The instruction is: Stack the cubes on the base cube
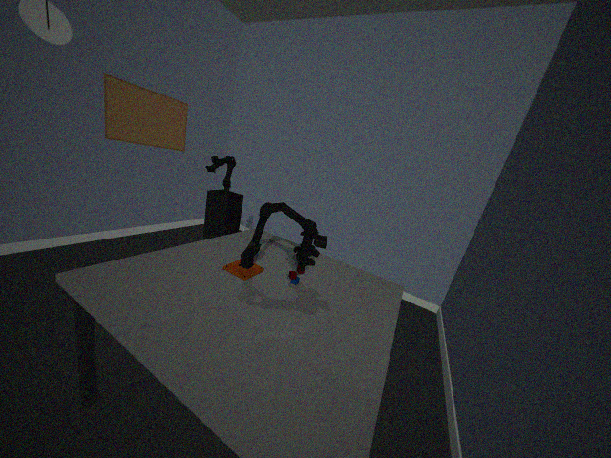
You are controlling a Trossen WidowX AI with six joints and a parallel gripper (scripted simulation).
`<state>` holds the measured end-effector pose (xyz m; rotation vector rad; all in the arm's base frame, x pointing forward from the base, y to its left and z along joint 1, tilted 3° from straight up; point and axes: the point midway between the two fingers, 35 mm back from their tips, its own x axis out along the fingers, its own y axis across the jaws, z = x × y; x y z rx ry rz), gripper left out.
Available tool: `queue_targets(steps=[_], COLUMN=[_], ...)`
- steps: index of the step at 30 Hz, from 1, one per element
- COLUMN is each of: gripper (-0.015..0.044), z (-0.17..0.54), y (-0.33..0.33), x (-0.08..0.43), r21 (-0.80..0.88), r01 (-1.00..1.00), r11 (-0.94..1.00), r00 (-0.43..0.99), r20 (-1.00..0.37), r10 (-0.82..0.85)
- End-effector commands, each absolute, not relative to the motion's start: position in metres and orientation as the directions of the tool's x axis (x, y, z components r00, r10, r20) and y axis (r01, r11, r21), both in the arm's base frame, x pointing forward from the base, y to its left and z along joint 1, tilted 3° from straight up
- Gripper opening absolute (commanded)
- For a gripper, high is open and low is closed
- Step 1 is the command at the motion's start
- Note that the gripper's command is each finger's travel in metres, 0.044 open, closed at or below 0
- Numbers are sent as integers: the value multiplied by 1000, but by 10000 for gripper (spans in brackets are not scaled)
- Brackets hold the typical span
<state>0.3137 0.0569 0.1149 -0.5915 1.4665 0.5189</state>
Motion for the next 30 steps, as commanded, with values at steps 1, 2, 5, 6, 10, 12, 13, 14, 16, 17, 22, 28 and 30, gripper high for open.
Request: queue_targets(steps=[1, 2, 5, 6, 10, 12, 13, 14, 16, 17, 22, 28, 30], gripper=[105, 105, 105, 105, 105, 105, 105, 105, 105, 105, 105, 105, 105], z=[112, 112, 112, 112, 111, 107, 105, 103, 99, 96, 86, 83, 83], y=[56, 56, 56, 56, 56, 56, 56, 56, 56, 56, 56, 55, 55], x=[314, 314, 314, 314, 314, 315, 315, 316, 316, 316, 317, 317, 317], r21=[-58, -58, -58, -58, -58, -58, -58, -58, -59, -59, -59, -59, -59], r01=[-648, -648, -648, -648, -648, -648, -648, -648, -648, -648, -648, -648, -648], r11=[759, 759, 759, 759, 759, 759, 759, 759, 759, 759, 759, 759, 759], r00=[48, 48, 48, 48, 49, 49, 49, 49, 49, 49, 49, 49, 49], r20=[-998, -998, -998, -998, -998, -998, -998, -998, -998, -998, -998, -998, -998], r10=[-35, -35, -35, -35, -35, -35, -35, -35, -35, -35, -35, -35, -35])
